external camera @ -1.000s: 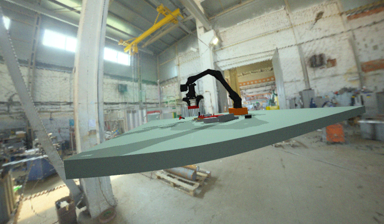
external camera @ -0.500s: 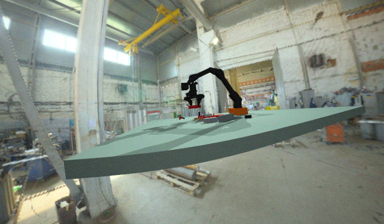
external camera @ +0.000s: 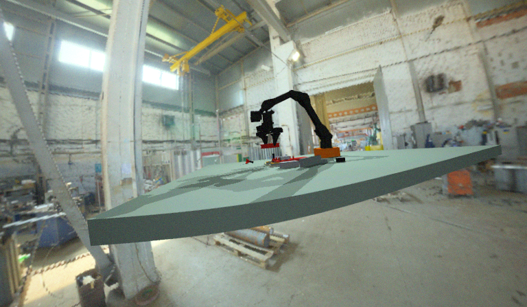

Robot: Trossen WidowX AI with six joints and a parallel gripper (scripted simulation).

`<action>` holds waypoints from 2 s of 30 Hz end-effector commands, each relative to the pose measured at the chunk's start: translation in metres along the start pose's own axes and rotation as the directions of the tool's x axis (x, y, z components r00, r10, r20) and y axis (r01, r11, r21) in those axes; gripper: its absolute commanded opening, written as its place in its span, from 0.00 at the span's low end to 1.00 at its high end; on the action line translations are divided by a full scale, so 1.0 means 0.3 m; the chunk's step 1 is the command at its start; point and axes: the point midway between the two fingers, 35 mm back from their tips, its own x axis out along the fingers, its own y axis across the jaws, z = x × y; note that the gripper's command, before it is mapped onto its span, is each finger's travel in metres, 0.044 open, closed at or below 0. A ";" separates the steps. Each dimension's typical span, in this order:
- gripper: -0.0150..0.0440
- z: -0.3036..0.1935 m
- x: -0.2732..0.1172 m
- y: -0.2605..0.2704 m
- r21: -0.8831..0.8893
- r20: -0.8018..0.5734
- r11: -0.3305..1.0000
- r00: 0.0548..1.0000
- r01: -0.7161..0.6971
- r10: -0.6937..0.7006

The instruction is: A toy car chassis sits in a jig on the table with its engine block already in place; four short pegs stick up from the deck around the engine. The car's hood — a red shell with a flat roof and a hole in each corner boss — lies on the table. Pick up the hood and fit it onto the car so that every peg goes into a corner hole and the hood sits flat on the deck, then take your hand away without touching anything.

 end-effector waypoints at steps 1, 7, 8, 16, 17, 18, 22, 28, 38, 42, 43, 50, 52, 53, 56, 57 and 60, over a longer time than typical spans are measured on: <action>0.25 0.010 -0.003 0.038 0.054 0.006 0.999 1.000 -0.005 0.005; 0.25 0.020 -0.003 0.093 0.132 0.007 0.991 1.000 -0.007 0.006; 0.25 0.022 -0.004 0.101 0.145 0.007 0.989 1.000 -0.007 0.006; 0.25 0.028 -0.004 0.173 0.248 0.008 0.969 1.000 -0.010 0.009; 0.25 0.028 -0.004 0.182 0.261 0.008 0.965 1.000 -0.011 0.009; 0.25 0.029 -0.004 0.190 0.273 0.008 0.962 1.000 -0.011 0.009; 0.25 0.029 -0.004 0.226 0.323 0.008 0.946 1.000 -0.012 0.010; 0.25 0.029 -0.003 0.279 0.394 0.008 0.919 1.000 -0.015 0.012; 0.25 0.028 -0.002 0.365 0.504 0.009 0.864 1.000 -0.018 0.015; 0.25 0.029 -0.001 0.385 0.529 0.009 0.848 1.000 -0.019 0.016; 0.25 0.029 -0.001 0.385 0.529 0.009 0.848 1.000 -0.019 0.016; 0.25 0.031 0.046 0.380 0.529 0.009 0.848 1.000 -0.019 0.016; 0.25 0.032 0.077 0.381 0.529 0.009 0.848 1.000 -0.019 0.016; 0.25 0.032 0.096 0.382 0.529 0.009 0.848 1.000 -0.019 0.016; 0.25 0.032 0.144 0.386 0.529 0.009 0.848 1.000 -0.019 0.016; 0.25 0.032 0.156 0.387 0.529 0.009 0.848 1.000 -0.019 0.017; 0.25 0.030 0.166 0.385 0.529 0.009 0.848 1.000 -0.019 0.016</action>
